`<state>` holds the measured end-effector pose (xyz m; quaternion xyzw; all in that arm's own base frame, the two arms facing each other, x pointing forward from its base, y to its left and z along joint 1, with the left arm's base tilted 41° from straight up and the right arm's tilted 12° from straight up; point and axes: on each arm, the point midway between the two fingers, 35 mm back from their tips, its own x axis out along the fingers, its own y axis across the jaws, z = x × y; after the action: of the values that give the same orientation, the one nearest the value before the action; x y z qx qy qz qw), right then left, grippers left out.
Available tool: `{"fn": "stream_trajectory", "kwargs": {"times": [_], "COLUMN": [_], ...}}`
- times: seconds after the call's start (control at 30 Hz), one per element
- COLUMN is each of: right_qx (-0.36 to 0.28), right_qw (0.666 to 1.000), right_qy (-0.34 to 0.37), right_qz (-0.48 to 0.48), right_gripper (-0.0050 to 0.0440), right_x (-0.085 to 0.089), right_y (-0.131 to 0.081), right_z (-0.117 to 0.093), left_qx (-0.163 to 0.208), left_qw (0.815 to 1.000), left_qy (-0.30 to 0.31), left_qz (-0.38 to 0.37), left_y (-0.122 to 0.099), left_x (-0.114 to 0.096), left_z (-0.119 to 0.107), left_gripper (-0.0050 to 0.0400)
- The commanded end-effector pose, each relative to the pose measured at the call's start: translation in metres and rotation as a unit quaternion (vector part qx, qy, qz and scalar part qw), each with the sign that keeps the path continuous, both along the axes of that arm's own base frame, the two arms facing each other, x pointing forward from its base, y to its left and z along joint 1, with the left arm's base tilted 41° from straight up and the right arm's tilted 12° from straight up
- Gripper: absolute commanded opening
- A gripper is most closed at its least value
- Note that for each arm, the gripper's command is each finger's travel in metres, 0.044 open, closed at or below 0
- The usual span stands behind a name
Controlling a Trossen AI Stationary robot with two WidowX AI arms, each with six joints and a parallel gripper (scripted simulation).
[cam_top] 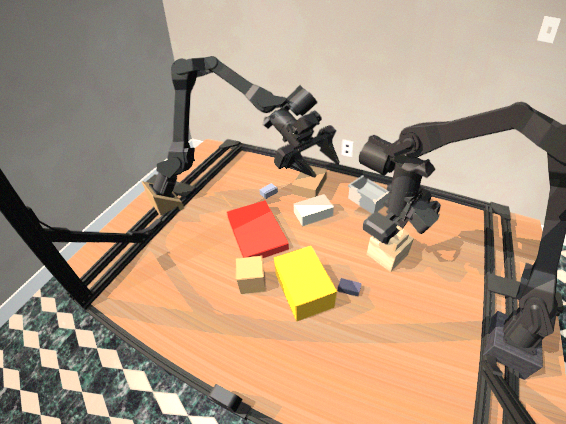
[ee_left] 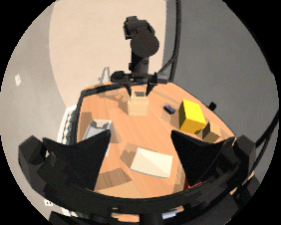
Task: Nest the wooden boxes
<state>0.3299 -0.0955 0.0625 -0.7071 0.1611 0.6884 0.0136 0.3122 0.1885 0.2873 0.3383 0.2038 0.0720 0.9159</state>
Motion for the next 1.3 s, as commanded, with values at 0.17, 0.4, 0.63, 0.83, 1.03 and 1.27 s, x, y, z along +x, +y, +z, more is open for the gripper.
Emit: {"fn": "stream_trajectory", "kwargs": {"times": [0.17,0.4,0.63,0.83,1.03,1.27], "right_qx": [0.000,0.000,0.000,0.000,0.000,0.000], "right_qw": [1.000,1.000,1.000,1.000,1.000,1.000], "right_qy": [0.001,0.000,0.000,0.000,0.000,0.000], "right_qz": [0.002,-0.001,-0.001,-0.001,-0.001,-0.001], "right_gripper": [0.0000,0.0072,0.0240,0.0336,0.0400,0.0400], "right_x": [0.0009,0.0004,0.0004,0.0004,0.0004,0.0004], "right_y": [-0.0007,-0.0005,-0.0005,-0.0005,-0.0005,-0.0005], "right_z": [-0.0002,-0.0003,-0.0003,-0.0003,-0.0003,-0.0003], "left_qx": [0.001,0.001,0.001,0.001,0.001,0.001], "left_qw": [1.000,1.000,1.000,1.000,1.000,1.000], "left_qy": [0.001,0.001,0.001,0.001,0.001,0.001], "left_qz": [-0.001,-0.001,-0.001,-0.001,-0.001,-0.001], "left_y": [0.0000,0.0000,0.0000,0.0000,0.0000,0.0000], "left_x": [0.0001,0.0001,0.0001,0.0001,0.0001,0.0001], "left_z": [-0.0007,-0.0007,-0.0007,-0.0007,-0.0007,-0.0007], "left_gripper": [0.0400,0.0400,0.0400,0.0400,0.0400,0.0400]}}
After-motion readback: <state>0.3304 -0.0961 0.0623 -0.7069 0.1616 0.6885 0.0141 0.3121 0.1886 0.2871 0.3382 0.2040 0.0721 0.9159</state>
